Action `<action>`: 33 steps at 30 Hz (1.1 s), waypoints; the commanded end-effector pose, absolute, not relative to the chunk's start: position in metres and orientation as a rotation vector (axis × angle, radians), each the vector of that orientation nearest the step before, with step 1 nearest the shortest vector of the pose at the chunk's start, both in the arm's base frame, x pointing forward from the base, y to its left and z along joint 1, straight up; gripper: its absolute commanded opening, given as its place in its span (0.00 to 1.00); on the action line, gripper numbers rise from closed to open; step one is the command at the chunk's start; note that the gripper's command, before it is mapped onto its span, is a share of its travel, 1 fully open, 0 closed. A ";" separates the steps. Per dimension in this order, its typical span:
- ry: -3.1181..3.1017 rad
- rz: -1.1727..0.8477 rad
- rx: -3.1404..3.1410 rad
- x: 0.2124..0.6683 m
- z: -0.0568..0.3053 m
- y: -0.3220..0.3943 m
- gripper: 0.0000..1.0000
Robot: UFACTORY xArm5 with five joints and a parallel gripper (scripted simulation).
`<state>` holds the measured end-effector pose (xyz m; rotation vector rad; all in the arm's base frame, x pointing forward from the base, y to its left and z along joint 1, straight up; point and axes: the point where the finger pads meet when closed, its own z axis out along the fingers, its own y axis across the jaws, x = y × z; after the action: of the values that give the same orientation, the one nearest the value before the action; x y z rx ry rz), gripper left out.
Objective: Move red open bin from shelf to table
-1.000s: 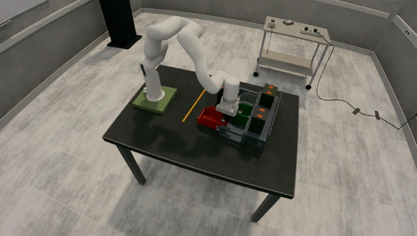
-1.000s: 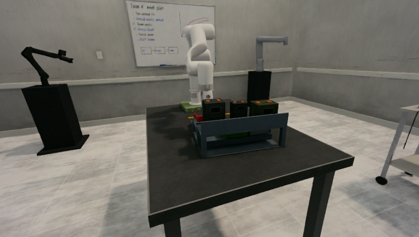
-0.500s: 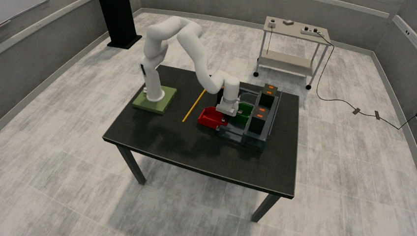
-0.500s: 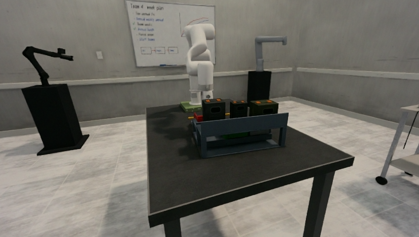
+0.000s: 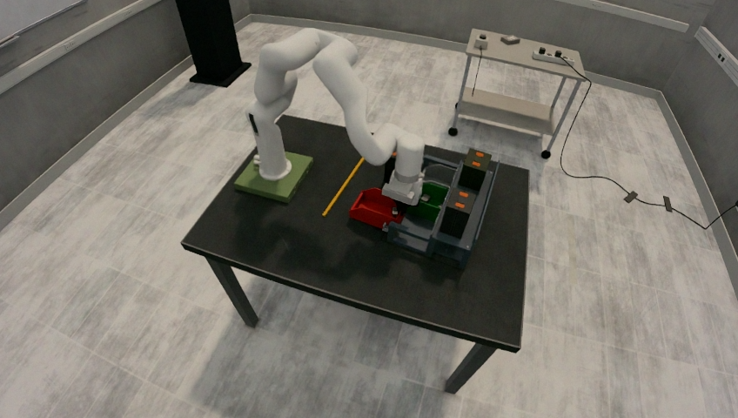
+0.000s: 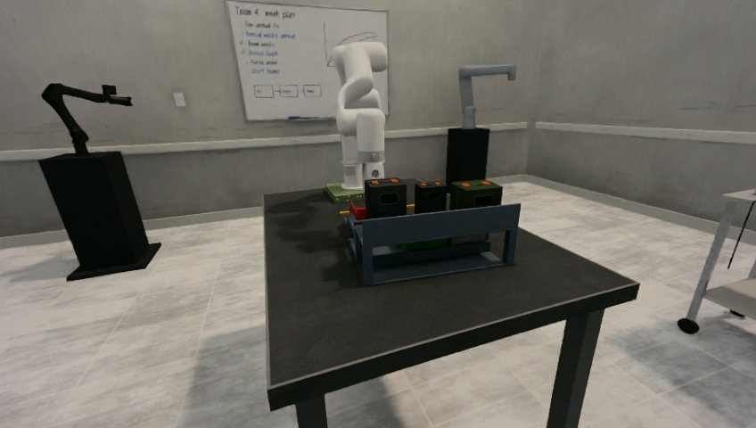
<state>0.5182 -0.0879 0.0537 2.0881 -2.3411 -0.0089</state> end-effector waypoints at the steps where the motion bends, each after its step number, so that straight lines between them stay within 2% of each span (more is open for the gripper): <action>1: -2.343 -0.002 2.090 0.520 0.056 -0.088 0.00; 33: -2.343 -0.002 2.090 0.503 0.056 -0.086 0.00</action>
<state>0.5029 -0.0861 0.0538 2.0881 -2.3411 -0.0090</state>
